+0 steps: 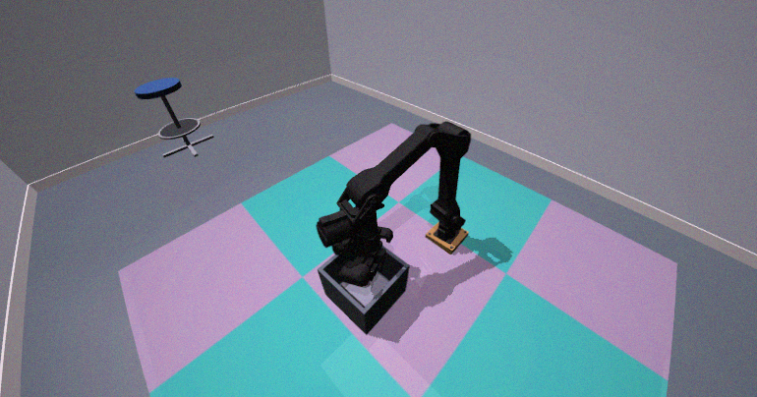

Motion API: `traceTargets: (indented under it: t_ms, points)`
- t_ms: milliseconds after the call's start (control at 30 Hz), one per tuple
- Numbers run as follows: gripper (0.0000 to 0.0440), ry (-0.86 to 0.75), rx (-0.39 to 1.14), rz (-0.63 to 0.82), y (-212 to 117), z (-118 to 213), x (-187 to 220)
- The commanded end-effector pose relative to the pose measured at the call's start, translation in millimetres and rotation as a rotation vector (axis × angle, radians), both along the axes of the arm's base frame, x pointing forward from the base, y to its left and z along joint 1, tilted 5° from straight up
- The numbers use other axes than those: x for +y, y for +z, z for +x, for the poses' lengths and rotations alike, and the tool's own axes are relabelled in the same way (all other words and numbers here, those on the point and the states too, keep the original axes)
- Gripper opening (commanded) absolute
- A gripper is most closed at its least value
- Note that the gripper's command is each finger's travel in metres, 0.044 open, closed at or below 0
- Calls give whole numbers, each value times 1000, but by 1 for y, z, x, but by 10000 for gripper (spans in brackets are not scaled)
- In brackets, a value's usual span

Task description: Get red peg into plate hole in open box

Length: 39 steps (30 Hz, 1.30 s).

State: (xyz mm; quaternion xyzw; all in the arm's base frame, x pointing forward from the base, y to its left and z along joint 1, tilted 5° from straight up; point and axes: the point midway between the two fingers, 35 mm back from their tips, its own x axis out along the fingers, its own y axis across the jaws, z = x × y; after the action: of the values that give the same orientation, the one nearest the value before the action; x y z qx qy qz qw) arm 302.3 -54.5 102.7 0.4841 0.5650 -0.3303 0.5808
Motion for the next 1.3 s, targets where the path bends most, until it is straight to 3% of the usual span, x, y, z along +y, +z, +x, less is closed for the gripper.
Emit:
traceTargets:
  t_ms: [0,67,533,1267]
  points:
    - [109,46,46,0,-28,-2,-3]
    - [147,48,56,2,-31,-3,-3]
    - [159,22,54,94,-16,5,-13]
    - [172,34,-116,204,31,40,-21]
